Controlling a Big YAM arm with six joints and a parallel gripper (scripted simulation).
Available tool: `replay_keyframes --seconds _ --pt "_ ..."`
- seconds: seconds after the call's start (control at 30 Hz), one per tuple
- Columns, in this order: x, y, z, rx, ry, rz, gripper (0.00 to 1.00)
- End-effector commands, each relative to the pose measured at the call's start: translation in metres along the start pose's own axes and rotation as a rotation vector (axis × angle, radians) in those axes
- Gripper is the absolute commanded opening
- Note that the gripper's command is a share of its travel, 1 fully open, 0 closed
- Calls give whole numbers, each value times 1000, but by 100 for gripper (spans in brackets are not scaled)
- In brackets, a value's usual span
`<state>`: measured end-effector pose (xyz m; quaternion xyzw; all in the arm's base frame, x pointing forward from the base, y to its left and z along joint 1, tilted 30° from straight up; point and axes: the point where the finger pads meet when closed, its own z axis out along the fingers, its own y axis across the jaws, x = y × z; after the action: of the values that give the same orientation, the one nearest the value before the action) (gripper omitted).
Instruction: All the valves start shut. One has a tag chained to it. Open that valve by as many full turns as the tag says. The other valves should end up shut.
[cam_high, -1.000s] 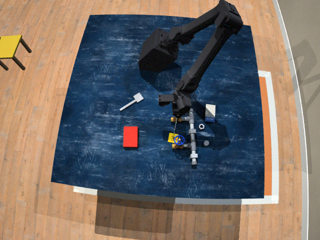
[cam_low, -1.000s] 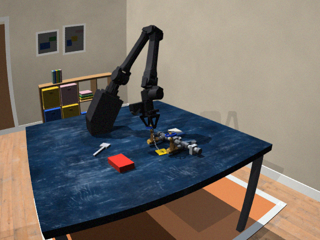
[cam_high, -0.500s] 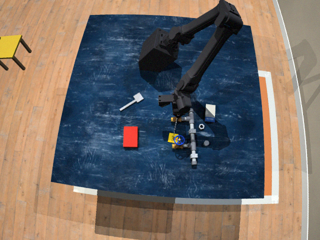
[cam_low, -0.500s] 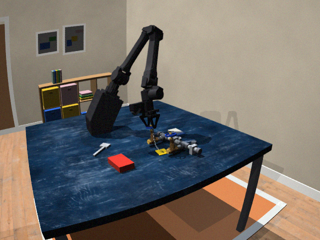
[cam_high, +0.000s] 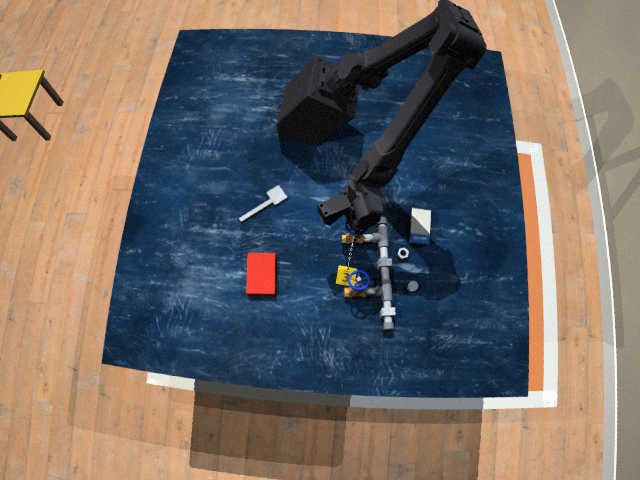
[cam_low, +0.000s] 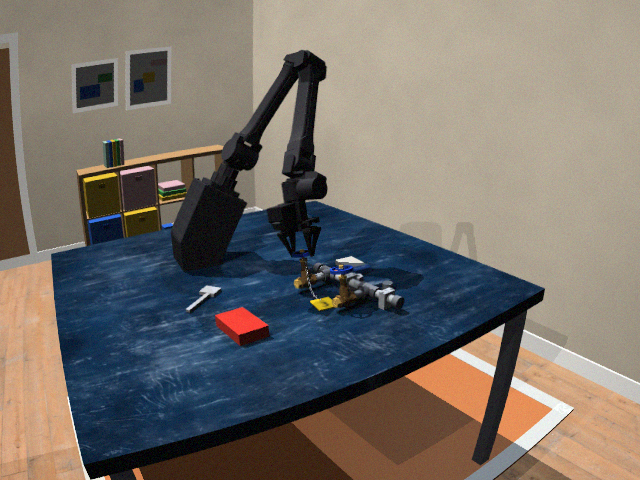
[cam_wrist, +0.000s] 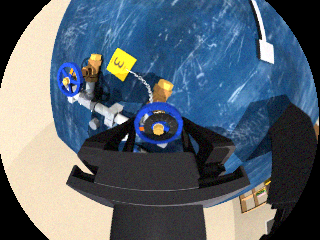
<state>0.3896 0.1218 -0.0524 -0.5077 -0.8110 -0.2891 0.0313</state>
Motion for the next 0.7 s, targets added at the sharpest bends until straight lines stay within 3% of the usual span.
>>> replay_keyframes --seconds 0.0,0.2,0.27,0.3,0.67 --pt "1 4 -2 -8 1 -353 0" --pt "2 4 -2 -8 -1 -617 0" --pt "2 4 -2 -8 -1 -617 0" --pt "1 3 -2 -6 0 -726 0" --pt "0 5 -2 -8 -8 -1200 0"
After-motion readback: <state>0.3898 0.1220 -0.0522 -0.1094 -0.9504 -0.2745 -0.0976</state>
